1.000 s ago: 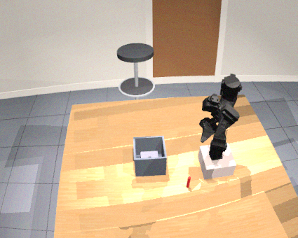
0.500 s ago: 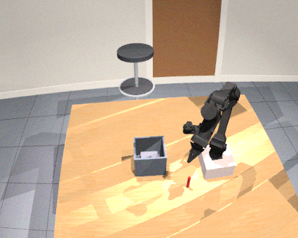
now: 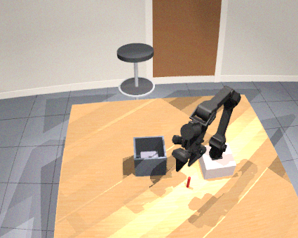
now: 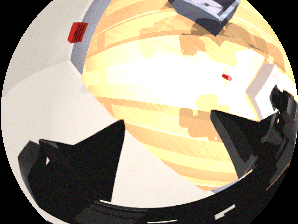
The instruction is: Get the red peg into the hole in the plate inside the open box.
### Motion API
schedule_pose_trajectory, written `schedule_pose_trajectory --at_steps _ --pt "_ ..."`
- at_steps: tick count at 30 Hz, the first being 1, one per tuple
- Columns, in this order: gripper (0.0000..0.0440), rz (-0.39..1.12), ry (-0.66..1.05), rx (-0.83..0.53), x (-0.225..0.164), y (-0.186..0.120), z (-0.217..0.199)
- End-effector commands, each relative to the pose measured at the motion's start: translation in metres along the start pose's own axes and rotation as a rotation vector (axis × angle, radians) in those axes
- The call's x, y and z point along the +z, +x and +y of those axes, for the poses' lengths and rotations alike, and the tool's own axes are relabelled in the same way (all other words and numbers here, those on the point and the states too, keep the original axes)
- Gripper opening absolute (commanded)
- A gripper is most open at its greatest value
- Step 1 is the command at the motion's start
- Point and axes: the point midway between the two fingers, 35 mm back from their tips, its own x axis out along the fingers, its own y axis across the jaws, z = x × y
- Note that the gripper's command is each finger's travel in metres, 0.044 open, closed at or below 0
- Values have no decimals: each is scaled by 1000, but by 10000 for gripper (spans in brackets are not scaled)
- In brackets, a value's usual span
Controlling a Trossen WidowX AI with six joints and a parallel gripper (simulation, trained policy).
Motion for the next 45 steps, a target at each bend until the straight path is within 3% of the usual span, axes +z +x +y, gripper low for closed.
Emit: schedule_pose_trajectory --at_steps 1,13,26,45 --pt "440 11 74 -91 5 16 -20" --pt "440 18 249 -334 12 49 -80" --pt "440 -15 326 -559 11 73 -138" --pt "434 -103 347 -659 21 118 -184"
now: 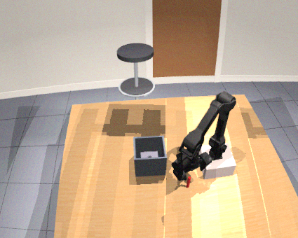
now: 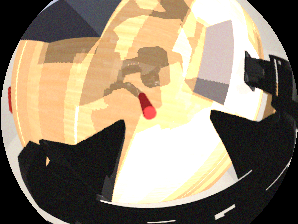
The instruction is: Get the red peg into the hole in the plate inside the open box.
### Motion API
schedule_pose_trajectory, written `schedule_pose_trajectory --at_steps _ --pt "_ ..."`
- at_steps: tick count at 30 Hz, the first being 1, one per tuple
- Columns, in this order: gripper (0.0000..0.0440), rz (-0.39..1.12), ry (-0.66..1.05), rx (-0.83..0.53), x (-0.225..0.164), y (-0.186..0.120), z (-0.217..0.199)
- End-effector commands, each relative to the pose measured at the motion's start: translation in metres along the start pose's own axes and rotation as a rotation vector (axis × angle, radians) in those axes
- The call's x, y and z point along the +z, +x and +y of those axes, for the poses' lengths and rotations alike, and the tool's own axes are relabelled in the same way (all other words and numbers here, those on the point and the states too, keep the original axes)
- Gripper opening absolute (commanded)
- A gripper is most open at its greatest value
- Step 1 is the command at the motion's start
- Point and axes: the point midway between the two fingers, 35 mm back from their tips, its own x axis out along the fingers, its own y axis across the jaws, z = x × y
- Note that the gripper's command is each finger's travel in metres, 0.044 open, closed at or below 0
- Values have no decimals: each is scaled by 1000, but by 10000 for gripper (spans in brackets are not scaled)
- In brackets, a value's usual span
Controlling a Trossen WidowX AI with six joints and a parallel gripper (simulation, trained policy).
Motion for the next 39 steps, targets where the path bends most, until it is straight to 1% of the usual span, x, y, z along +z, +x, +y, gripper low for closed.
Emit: schedule_pose_trajectory --at_steps 1,10,13,15,27,29,30,39 --pt "433 -18 14 -11 3 14 0" --pt "418 -37 52 4 7 42 3" --pt "397 -39 63 11 7 50 5" --pt "355 -37 65 17 6 54 8" --pt "49 -11 23 49 -2 72 26" --pt "9 -6 12 55 -4 73 28" --pt "0 -3 13 61 -4 72 30" --pt "0 33 39 130 -8 51 42"
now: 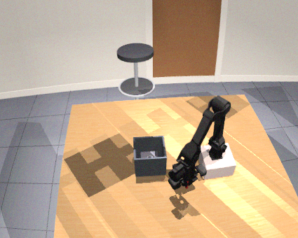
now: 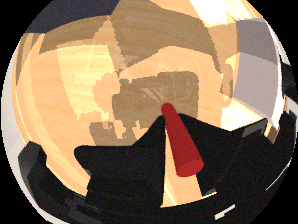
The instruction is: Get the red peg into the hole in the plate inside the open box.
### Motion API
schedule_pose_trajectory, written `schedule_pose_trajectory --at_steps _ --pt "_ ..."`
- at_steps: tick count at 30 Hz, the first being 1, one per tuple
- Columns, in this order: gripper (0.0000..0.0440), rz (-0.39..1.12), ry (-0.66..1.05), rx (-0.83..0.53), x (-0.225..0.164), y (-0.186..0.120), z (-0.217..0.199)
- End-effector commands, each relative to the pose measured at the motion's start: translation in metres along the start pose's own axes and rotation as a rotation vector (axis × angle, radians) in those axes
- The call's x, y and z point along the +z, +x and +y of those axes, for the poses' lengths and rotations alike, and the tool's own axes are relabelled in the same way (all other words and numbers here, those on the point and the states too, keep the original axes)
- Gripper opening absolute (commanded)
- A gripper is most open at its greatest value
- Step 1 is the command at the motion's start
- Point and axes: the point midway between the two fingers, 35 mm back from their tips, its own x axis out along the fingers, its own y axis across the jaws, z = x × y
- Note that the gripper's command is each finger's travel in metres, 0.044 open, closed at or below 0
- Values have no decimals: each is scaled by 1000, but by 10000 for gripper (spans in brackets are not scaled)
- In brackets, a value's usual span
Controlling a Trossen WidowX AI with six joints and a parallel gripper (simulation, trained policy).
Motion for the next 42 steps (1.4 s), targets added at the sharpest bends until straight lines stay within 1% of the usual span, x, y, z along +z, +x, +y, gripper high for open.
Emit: schedule_pose_trajectory --at_steps 1,11,22,33,42 --pt "0 21 14 33 -3 -10 7" --pt "0 63 32 132 -5 -43 27" --pt "0 72 19 258 3 -93 52" --pt "0 21 9 339 35 -140 67" --pt "0 -39 29 350 72 -160 70"
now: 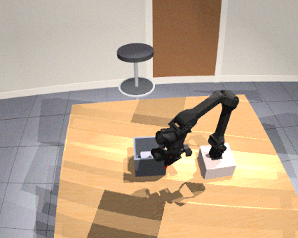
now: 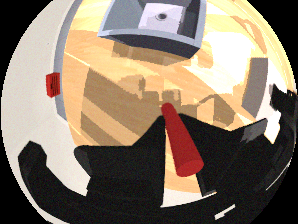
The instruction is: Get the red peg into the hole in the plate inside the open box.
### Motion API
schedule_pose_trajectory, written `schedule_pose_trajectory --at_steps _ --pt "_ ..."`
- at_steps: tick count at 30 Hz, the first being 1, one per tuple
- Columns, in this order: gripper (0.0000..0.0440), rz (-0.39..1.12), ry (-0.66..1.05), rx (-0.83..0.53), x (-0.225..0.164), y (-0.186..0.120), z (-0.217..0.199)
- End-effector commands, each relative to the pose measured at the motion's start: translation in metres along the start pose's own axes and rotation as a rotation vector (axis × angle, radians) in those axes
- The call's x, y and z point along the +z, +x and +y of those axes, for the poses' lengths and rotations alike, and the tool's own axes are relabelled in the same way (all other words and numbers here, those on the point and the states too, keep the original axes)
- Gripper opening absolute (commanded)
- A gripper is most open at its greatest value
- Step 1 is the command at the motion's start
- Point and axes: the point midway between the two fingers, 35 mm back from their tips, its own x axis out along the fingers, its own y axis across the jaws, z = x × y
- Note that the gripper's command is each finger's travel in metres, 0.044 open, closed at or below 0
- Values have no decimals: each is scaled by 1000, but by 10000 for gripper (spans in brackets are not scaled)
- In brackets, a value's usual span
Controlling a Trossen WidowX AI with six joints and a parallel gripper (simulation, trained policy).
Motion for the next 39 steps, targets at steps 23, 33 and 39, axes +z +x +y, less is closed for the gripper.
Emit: schedule_pose_trajectory --at_steps 23,33,39 --pt "0 -103 34 -88 88 -3 -3" --pt "0 -100 34 -129 112 5 -5" --pt "0 -96 31 -150 125 13 -6"
